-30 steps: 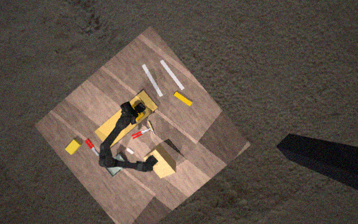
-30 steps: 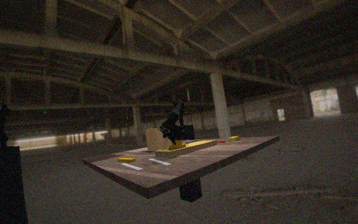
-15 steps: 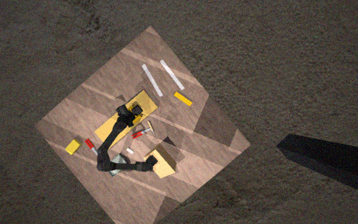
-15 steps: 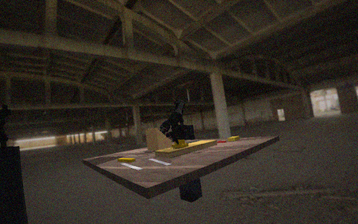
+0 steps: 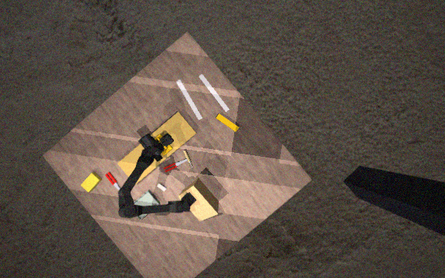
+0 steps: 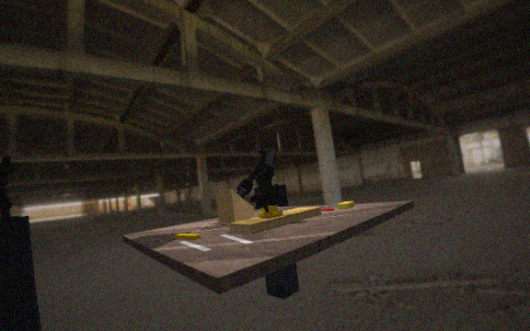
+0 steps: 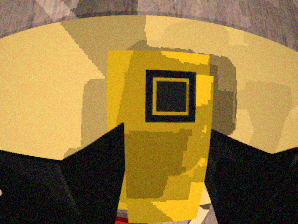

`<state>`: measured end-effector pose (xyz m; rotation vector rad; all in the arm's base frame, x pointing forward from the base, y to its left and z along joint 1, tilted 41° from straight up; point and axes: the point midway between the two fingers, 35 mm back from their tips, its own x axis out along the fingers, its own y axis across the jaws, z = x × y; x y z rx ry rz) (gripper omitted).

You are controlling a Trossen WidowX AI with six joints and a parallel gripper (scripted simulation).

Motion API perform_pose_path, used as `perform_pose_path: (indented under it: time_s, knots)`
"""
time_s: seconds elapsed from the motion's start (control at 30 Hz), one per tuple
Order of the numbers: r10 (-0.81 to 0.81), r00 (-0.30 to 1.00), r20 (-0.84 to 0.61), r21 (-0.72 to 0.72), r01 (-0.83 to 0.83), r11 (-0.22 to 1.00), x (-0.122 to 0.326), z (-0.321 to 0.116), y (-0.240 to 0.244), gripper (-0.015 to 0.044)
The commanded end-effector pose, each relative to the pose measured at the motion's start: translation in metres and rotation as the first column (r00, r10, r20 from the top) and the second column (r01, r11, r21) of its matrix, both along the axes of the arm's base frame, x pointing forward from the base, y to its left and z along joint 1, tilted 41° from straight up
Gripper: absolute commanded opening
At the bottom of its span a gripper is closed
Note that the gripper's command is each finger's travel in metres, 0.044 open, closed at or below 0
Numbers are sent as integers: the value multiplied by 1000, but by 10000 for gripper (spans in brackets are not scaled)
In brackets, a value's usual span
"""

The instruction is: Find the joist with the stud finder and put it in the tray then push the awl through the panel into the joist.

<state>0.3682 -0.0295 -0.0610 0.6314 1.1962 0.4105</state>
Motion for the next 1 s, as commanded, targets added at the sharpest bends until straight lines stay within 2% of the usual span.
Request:
perform_pose_path:
  time_s: [0.0,0.97]
  knots:
    - [3,1000,1,8,-3,1000,0,7,10,0]
    - [3,1000,1,11,-3,1000,2,44,52,0]
